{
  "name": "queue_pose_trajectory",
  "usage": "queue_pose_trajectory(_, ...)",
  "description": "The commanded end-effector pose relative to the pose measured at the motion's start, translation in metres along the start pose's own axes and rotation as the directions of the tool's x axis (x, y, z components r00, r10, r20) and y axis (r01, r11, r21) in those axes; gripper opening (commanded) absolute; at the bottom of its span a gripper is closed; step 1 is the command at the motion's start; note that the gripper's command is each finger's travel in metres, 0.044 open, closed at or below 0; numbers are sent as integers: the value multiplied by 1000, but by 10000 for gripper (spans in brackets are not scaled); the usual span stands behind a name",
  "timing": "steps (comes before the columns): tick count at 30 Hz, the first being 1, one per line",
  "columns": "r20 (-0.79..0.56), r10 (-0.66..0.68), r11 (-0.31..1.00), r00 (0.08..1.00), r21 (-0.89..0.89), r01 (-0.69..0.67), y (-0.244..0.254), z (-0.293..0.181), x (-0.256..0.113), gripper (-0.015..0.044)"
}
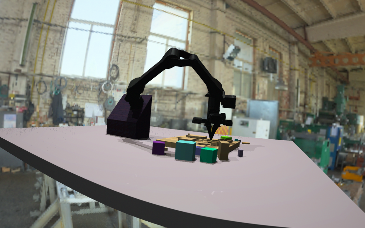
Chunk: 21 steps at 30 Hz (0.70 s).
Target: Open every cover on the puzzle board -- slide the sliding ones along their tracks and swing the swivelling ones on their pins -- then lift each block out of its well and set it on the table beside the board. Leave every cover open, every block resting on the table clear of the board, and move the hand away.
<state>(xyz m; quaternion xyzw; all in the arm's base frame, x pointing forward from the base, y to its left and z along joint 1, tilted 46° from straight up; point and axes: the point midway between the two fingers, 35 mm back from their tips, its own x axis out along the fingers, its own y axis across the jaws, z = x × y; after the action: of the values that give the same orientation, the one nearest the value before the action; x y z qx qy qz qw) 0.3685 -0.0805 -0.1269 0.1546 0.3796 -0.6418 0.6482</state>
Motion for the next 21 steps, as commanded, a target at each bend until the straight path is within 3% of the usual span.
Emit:
queue_pose_trajectory(1,-2,4,702,1000,712,-1,1,1,-8,0)
queue_pose_trajectory(3,-2,4,691,1000,723,-1,1,1,-8,0)
queue_pose_trajectory(4,0,-1,986,1000,165,1,0,0,-1,26)
queue_pose_trajectory(9,-1,1,963,1000,270,0,1,0,-11,144)
queue_pose_trajectory(21,-3,3,841,1000,541,-1,2,1,-37,144)
